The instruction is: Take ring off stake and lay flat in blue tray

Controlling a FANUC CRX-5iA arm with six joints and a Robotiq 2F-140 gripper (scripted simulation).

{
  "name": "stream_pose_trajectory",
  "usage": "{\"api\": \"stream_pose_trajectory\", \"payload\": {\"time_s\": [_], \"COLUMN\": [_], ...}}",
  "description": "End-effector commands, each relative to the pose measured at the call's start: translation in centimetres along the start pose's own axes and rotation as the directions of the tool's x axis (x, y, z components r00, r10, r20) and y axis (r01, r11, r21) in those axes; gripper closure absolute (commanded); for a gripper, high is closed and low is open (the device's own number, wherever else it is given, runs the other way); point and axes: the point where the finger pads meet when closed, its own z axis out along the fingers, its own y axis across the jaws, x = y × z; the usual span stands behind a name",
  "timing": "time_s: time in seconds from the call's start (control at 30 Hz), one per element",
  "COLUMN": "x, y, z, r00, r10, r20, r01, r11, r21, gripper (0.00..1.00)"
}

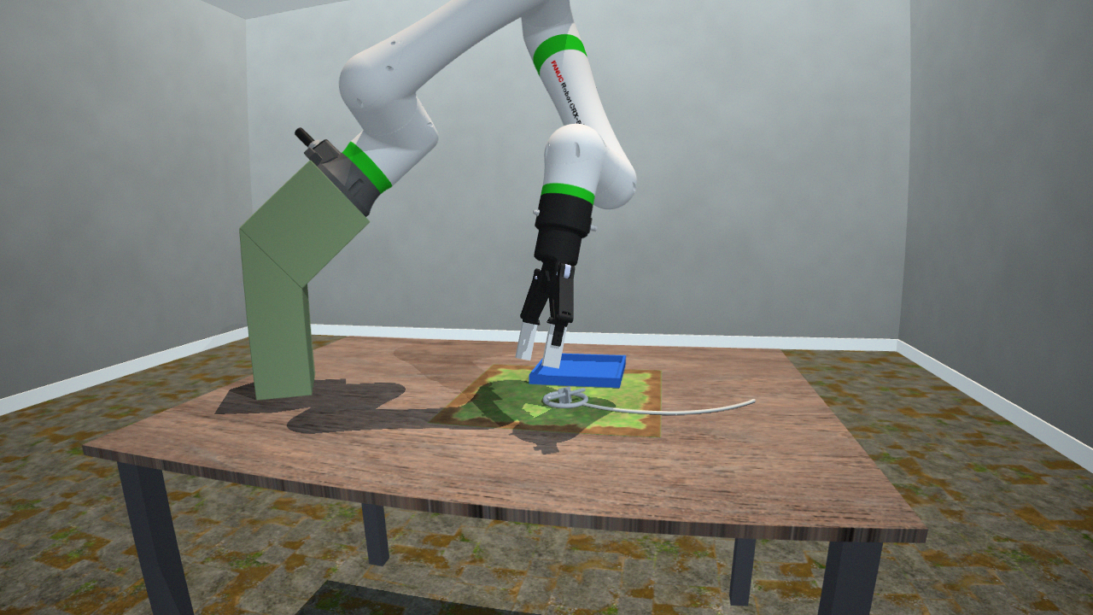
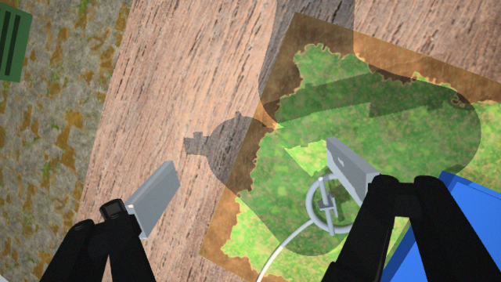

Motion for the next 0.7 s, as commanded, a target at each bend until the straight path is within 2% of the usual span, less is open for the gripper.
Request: {"api": "stream_pose_trajectory", "payload": {"time_s": [0.0,0.03,0.07,0.13,0.2,0.27,0.33,0.43,0.57,0.6,0.67], "x": [-1.8,-1.8,-3.1,-3.1,-5.5,-6.5,-6.5,-8.0,-8.1,-8.1,-8.1], "y": [2.5,2.5,3.8,3.8,5.9,6.6,6.6,7.6,7.7,7.7,7.7], "z": [-0.5,-0.5,-0.7,-0.7,-1.4,-1.6,-1.6,-2.1,-2.2,-2.2,-2.2], "r00": [0.996,0.996,0.991,0.991,0.978,0.971,0.971,0.959,0.957,0.957,0.957], "r10": [-0.022,-0.022,-0.035,-0.035,-0.054,-0.062,-0.062,-0.073,-0.073,-0.073,-0.073], "r20": [0.085,0.085,0.128,0.128,0.204,0.232,0.232,0.275,0.279,0.279,0.279], "r01": [0.028,0.028,0.046,0.046,0.078,0.091,0.091,0.111,0.112,0.112,0.112], "r11": [0.997,0.997,0.995,0.995,0.991,0.989,0.989,0.986,0.986,0.986,0.986], "r21": [-0.065,-0.065,-0.086,-0.086,-0.112,-0.118,-0.118,-0.126,-0.126,-0.126,-0.126], "gripper": [0.0,0.0,0.0,0.0,0.0,0.0,0.0,0.0,0.0,0.9,0.9]}}
